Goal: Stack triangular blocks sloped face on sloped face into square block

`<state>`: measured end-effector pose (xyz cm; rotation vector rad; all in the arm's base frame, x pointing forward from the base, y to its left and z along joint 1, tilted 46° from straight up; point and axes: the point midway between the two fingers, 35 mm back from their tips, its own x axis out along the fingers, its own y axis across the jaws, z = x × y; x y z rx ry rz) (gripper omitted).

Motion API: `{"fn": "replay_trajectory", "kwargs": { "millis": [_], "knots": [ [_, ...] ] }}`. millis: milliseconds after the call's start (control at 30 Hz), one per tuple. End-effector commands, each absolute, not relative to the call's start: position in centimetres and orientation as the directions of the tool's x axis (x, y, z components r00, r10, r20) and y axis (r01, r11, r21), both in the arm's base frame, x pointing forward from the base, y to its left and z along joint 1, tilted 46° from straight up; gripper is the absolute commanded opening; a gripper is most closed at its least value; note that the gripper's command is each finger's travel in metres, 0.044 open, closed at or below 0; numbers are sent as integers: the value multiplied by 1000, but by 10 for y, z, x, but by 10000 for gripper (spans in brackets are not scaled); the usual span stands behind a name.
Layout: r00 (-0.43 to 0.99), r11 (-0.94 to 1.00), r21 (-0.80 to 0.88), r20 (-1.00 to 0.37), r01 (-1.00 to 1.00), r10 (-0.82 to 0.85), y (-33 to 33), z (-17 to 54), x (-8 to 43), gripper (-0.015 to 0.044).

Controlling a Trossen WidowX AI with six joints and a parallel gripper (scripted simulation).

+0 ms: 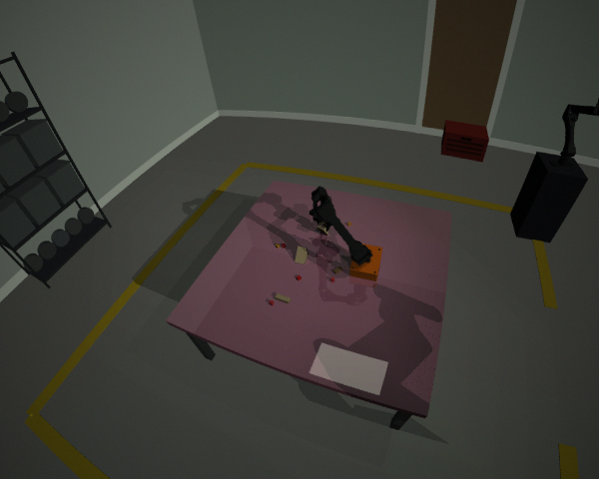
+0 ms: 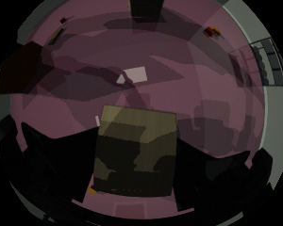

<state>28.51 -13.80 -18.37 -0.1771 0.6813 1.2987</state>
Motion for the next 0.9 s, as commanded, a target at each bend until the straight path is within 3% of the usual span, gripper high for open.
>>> {"fn": "replay_trajectory", "kwargs": {
  "millis": [0, 167, 700, 867],
  "knots": [
    [161, 294, 238, -457, -925, 875, -145, -189, 283, 0],
    [177, 297, 251, -410, -921, 895, -150, -194, 280, 0],
    [157, 292, 254, -445, -922, 882, -146, -192, 281, 420],
    [157, 292, 254, -445, -922, 882, -146, -192, 281, 440]
  ]
}}
